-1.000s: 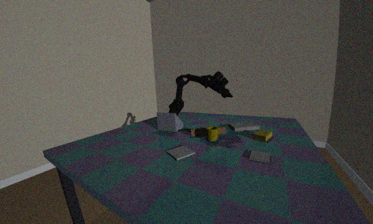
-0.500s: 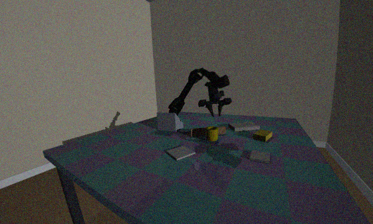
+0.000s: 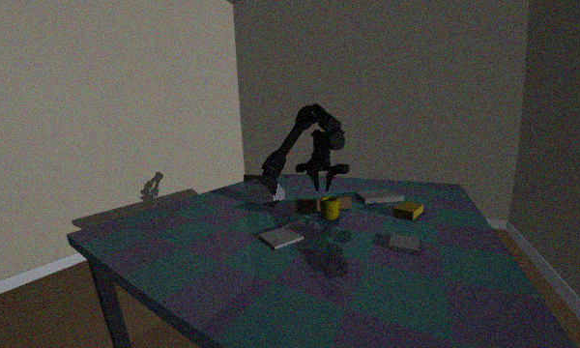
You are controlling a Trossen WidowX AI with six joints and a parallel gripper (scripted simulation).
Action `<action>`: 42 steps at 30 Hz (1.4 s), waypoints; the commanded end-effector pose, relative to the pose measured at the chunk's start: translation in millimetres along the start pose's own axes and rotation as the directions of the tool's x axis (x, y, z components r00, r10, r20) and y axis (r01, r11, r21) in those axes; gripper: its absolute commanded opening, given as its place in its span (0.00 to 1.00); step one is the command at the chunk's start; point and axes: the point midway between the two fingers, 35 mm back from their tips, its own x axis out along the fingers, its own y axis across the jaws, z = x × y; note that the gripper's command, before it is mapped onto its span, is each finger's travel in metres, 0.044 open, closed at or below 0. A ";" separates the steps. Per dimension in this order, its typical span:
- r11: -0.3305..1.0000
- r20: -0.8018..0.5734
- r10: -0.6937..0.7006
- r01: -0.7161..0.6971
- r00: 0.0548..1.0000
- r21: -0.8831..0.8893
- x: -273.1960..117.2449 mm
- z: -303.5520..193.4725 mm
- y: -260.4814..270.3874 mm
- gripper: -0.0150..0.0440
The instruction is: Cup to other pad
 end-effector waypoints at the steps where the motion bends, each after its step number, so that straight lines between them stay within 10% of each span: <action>1: 1.000 -0.013 0.002 -0.002 1.000 0.022 -0.1 1.6 -1.0 0.54; 42: 1.000 -0.016 0.003 -0.002 1.000 0.021 62.1 0.2 -1.1 0.54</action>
